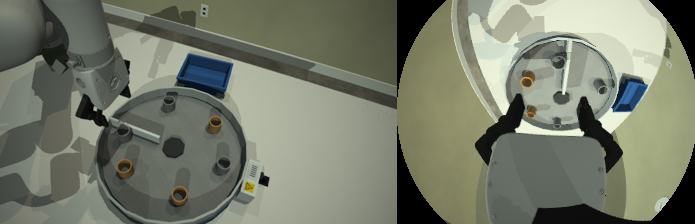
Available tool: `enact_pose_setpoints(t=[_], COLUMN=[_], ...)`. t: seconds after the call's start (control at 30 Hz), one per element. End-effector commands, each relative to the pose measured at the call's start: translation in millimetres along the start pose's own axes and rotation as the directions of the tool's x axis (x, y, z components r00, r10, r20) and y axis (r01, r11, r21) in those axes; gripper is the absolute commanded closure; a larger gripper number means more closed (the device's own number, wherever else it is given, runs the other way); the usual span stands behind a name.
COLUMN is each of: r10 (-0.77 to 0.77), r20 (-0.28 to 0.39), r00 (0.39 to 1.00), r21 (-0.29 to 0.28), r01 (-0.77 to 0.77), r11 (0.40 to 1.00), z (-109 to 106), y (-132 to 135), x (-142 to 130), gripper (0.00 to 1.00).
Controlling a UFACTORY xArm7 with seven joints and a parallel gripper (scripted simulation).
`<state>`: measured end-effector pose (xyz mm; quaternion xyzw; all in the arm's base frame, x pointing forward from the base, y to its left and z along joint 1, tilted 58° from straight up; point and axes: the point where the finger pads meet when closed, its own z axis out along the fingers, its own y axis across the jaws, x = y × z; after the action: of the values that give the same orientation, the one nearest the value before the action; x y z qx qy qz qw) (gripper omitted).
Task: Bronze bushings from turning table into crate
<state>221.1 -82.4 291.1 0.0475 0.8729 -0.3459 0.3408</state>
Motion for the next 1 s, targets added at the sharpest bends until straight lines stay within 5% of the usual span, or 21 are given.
enact_pose_setpoints(t=[0.0,0.53,0.57,0.97], r10=[-0.002,-0.002,-0.002,-0.002], r20=[0.003,0.003,0.003,0.003], r00=[1.000,1.000,1.000,1.000], r21=[-0.002,-0.002,-0.002,-0.002], r01=[0.002,0.002,0.002,0.002], r11=[1.000,1.000,1.000,1.000], z=[0.0,0.0,0.0,0.0], y=[-0.1,-0.1,-0.1,-0.1], x=[0.2,0.2,0.2,0.2], gripper=[0.00,0.00,0.88,0.88])
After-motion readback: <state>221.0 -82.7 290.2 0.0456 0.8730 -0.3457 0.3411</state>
